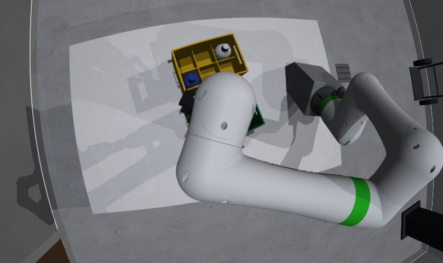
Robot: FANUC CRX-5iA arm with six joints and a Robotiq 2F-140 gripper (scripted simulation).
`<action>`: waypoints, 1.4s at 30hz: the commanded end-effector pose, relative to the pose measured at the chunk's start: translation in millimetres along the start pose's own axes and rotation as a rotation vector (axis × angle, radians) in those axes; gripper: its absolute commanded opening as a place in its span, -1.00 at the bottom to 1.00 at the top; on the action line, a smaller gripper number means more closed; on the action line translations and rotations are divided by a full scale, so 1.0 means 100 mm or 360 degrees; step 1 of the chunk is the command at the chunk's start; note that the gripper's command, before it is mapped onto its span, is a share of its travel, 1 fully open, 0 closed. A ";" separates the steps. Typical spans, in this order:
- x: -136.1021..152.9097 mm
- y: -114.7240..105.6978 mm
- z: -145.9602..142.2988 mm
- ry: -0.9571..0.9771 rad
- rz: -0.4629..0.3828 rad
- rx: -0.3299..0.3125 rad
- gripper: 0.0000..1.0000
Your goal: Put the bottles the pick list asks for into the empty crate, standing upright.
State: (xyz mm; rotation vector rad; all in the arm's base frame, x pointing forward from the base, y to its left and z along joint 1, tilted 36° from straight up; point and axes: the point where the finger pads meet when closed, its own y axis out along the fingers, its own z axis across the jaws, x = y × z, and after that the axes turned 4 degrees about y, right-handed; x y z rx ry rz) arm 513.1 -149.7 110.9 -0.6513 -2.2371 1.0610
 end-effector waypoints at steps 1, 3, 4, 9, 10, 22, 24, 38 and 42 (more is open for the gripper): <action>0.00 0.00 0.00 0.0000 0.0003 0.0000 -0.80; 0.00 0.02 0.00 0.0000 0.0003 0.0000 -0.80; 0.00 0.02 0.00 0.0000 0.0003 0.0000 -0.80; 0.00 0.07 0.00 0.0000 0.0003 0.0000 -0.80; 0.00 0.08 0.00 0.0000 0.0003 0.0000 -0.80; -0.01 0.18 0.00 0.0000 0.0003 0.0000 -0.80; 0.00 0.20 0.00 0.0000 0.0003 0.0000 -0.80; -0.01 0.32 0.00 0.0000 0.0003 0.0000 -0.80; -0.01 0.36 0.00 0.0000 0.0003 0.0000 -0.80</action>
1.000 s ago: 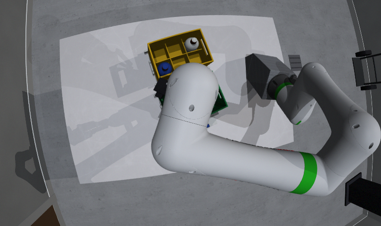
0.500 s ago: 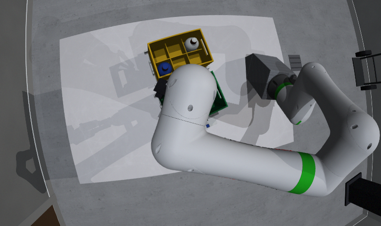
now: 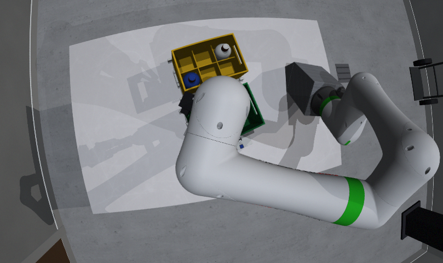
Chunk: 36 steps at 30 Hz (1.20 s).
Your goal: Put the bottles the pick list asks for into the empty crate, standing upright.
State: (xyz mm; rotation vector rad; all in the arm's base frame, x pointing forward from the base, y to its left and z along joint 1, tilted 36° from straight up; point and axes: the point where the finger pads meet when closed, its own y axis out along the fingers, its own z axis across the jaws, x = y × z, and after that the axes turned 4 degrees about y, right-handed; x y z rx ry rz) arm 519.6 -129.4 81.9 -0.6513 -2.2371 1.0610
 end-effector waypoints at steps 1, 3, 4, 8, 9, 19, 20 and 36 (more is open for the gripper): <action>0.00 0.01 0.00 0.0000 0.0003 0.0000 -0.80; 0.00 0.03 0.00 0.0000 0.0003 0.0000 -0.80; 0.00 0.04 0.00 0.0000 0.0003 0.0000 -0.80; -0.01 0.08 0.00 0.0000 0.0003 0.0000 -0.80; 0.00 0.09 0.00 0.0000 0.0003 0.0000 -0.80; -0.01 0.17 0.00 0.0000 0.0003 0.0000 -0.80; -0.01 0.18 0.00 0.0000 0.0003 0.0000 -0.80; -0.01 0.32 0.00 0.0000 0.0003 0.0000 -0.80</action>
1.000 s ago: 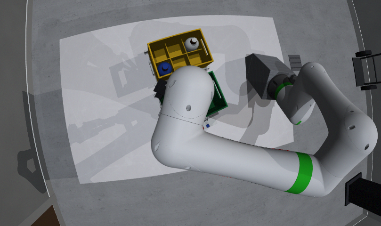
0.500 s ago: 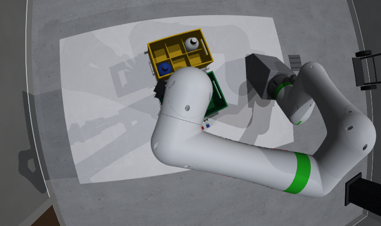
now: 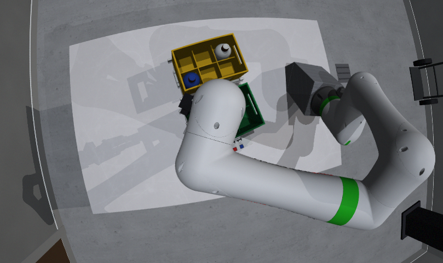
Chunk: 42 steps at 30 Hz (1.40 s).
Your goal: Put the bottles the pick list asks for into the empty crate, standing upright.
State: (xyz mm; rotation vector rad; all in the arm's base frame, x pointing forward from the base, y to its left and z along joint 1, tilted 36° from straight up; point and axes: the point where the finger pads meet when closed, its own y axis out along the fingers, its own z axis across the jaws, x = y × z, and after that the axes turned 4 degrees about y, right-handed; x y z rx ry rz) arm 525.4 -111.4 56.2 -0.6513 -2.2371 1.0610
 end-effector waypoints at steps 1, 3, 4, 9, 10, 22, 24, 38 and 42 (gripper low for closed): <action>0.00 0.01 0.00 0.0000 0.0003 0.0000 -0.80; 0.00 0.03 0.00 0.0000 0.0003 0.0000 -0.80; -0.01 0.04 0.00 0.0000 0.0003 0.0000 -0.80; 0.00 0.07 0.00 0.0000 0.0003 0.0000 -0.80; -0.01 0.09 0.00 0.0000 0.0003 0.0000 -0.80; -0.01 0.20 0.00 0.0000 0.0003 0.0000 -0.80; -0.01 0.22 0.00 0.0000 0.0003 0.0000 -0.80; -0.01 0.34 0.00 0.0000 0.0003 0.0000 -0.80; -0.01 0.37 0.00 0.0000 0.0003 0.0000 -0.80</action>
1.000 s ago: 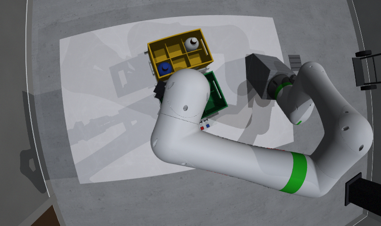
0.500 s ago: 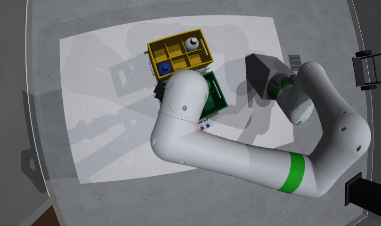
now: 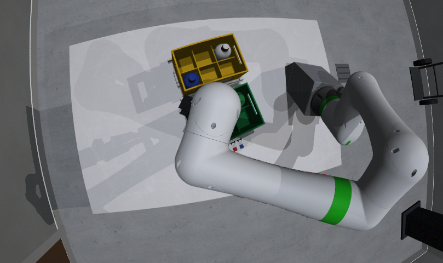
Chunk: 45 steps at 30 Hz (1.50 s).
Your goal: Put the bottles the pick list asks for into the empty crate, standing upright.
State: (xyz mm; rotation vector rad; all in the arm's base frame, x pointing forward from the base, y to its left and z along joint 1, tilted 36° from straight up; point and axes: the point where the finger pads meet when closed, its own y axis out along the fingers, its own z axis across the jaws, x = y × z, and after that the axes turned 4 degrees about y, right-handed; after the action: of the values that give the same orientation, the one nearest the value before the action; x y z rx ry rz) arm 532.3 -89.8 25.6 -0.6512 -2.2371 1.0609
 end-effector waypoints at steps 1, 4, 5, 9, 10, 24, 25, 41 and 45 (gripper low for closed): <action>-0.01 -0.01 0.00 -0.0001 0.0003 0.0000 -0.80; -0.01 0.02 0.00 -0.0001 0.0003 0.0000 -0.80; -0.01 0.03 0.00 -0.0001 0.0003 0.0000 -0.80; -0.01 0.07 0.00 -0.0001 0.0003 0.0000 -0.80; -0.01 0.08 0.00 -0.0001 0.0003 0.0000 -0.80; -0.01 0.14 0.00 -0.0001 0.0003 0.0000 -0.80; -0.01 0.15 0.00 -0.0001 0.0003 0.0000 -0.80; -0.01 0.22 0.00 -0.0001 0.0003 0.0000 -0.80; -0.01 0.24 0.00 -0.0001 0.0003 0.0000 -0.80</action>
State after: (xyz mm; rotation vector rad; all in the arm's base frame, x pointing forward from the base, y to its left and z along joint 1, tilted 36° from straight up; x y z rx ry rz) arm 536.6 -76.4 6.5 -0.6514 -2.2372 1.0610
